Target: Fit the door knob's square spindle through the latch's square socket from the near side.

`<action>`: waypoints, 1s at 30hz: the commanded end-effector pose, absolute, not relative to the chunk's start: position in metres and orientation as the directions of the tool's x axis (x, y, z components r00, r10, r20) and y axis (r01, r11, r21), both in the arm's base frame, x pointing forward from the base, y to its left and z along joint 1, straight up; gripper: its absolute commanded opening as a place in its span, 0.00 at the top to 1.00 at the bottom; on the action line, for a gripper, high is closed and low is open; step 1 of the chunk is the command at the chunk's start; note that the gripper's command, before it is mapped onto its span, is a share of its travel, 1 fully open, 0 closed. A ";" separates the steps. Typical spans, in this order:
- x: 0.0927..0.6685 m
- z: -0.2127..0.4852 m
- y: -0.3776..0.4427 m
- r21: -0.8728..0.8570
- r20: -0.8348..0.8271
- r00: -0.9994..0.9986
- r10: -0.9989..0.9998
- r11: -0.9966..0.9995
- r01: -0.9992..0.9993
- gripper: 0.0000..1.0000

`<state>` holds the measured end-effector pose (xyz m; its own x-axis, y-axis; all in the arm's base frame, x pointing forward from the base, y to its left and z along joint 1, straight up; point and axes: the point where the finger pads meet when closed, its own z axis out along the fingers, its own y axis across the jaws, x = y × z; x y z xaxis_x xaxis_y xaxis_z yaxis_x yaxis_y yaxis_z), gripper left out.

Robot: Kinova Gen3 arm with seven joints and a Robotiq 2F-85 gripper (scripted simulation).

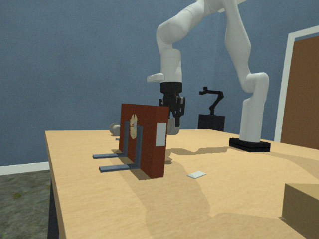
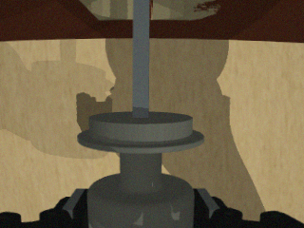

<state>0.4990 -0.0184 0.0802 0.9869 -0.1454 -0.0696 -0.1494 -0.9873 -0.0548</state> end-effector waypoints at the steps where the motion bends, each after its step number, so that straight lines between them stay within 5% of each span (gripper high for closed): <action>1: 0.500 0.081 -0.018 -0.055 -0.067 0.987 -0.146 -0.987 -0.149 0.37; 30: 0.505 0.081 -0.019 -0.055 -0.067 0.987 -0.146 -0.987 -0.149 0.37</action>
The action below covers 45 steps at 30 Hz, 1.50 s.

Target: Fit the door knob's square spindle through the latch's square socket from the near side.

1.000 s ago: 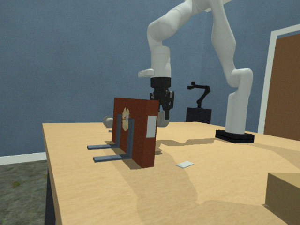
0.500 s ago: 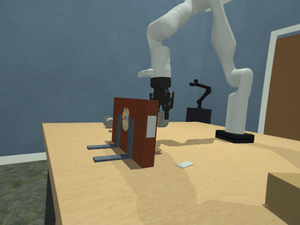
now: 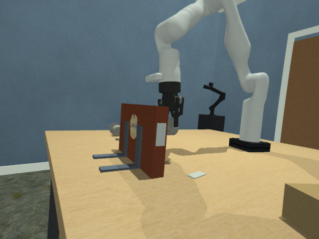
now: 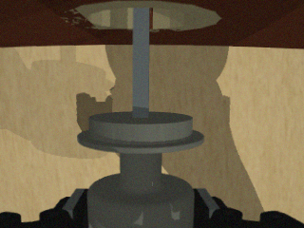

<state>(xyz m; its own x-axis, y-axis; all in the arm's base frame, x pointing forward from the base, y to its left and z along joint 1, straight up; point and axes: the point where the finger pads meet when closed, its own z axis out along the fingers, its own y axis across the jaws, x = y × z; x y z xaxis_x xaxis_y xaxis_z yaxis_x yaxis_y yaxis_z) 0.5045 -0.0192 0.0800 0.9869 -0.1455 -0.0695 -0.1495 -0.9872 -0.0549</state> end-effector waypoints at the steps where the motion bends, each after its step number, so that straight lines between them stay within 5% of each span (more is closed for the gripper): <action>1: 0.505 0.081 -0.019 -0.055 -0.067 0.987 -0.146 -0.987 -0.149 0.37; 45: 0.515 0.081 -0.021 -0.055 -0.067 0.987 -0.146 -0.987 -0.149 0.37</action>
